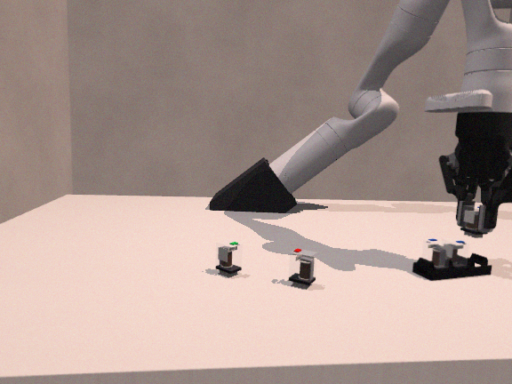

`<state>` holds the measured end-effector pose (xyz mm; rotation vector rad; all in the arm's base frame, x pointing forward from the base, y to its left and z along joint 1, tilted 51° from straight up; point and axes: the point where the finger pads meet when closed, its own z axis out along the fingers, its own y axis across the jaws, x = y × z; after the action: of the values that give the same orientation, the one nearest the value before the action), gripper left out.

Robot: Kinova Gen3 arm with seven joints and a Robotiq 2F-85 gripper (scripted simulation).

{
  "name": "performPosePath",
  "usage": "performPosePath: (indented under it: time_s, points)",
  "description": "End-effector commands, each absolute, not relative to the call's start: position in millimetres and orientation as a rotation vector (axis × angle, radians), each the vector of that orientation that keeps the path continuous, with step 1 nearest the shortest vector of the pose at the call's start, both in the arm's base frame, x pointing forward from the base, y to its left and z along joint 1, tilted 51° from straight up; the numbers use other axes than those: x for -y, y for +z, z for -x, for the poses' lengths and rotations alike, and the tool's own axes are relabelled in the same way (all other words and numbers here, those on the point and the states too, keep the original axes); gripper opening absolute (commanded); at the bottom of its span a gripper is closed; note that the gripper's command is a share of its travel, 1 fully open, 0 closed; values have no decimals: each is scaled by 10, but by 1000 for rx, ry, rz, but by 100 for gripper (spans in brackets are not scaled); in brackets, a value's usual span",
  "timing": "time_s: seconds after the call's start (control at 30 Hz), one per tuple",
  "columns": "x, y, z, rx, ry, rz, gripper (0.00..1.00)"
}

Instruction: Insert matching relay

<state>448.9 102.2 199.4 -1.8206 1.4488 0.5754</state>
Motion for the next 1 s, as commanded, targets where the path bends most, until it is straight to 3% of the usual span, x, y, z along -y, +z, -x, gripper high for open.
performPosePath:
  time_s: [0.0, 0.97]
  points:
    - [-1068, 1966, -4486, -1446, 581, 1822, 0]
    - [-1153, 1898, -4496, -1446, 581, 1822, 0]
